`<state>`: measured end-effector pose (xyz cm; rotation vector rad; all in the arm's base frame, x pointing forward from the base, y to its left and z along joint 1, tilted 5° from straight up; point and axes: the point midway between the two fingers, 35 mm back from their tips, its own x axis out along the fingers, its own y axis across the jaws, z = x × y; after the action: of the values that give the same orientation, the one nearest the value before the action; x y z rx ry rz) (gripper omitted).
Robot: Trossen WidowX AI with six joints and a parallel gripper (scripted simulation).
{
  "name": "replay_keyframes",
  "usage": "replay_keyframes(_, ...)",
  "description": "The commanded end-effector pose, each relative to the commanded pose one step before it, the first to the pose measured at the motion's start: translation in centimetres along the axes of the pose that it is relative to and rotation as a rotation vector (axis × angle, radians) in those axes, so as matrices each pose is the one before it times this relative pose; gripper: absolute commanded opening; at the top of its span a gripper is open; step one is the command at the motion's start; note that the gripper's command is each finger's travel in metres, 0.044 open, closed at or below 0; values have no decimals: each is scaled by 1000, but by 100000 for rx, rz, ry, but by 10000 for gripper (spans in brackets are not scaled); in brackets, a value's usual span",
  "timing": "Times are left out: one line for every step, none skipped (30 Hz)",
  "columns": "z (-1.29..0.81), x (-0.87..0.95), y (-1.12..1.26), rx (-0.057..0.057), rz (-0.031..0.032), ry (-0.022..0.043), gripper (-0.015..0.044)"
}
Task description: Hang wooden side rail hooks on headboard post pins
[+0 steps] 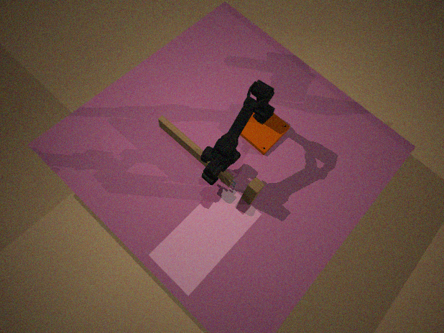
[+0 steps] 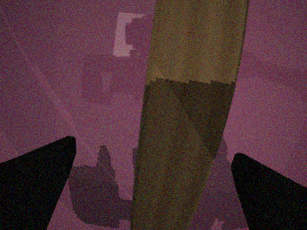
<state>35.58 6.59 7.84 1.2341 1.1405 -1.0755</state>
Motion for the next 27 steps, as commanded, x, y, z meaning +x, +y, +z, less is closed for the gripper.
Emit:
replay_keyframes(82, 1034, -237, 5, -1222, -471, 440)
replay_keyframes(2, 158, -16, 0, -2, -1, 440)
replay_keyframes(2, 158, -16, 0, -2, -1, 440)
replay_keyframes(3, 157, -17, 0, -2, -1, 440)
replay_keyframes(3, 157, -18, 0, -2, -1, 440)
replay_keyframes(2, 124, -15, 0, -2, 0, 440)
replay_keyframes(1, 74, -9, 0, -1, 0, 440)
replay_keyframes(0, 25, -3, 0, 0, 0, 440)
replay_keyframes(0, 0, 0, 0, 0, 0, 440)
replay_keyframes(0, 0, 0, 0, 0, 0, 440)
replay_keyframes(0, 0, 0, 0, 0, 0, 440)
replay_keyframes(0, 0, 0, 0, 0, 0, 414)
replay_keyframes(0, 0, 0, 0, 0, 0, 387)
replay_keyframes(0, 0, 0, 0, 0, 0, 361)
replay_keyframes(0, 0, 0, 0, 0, 0, 335)
replay_keyframes(0, 0, 0, 0, 0, 0, 309)
replay_keyframes(0, 0, 0, 0, 0, 0, 282)
replay_keyframes(0, 0, 0, 0, 0, 0, 256)
replay_keyframes(0, 0, 0, 0, 0, 0, 230)
replay_keyframes(0, 0, 0, 0, 0, 0, 204)
replay_keyframes(0, 0, 0, 0, 0, 0, 177)
replay_keyframes(0, 0, 0, 0, 0, 0, 151)
replay_keyframes(0, 0, 0, 0, 0, 0, 125)
replay_keyframes(0, 0, 0, 0, 0, 0, 118)
replay_keyframes(0, 0, 0, 0, 0, 0, 112)
replay_keyframes(0, 0, 0, 0, 0, 0, 105)
replay_keyframes(0, 0, 0, 0, 0, 0, 98)
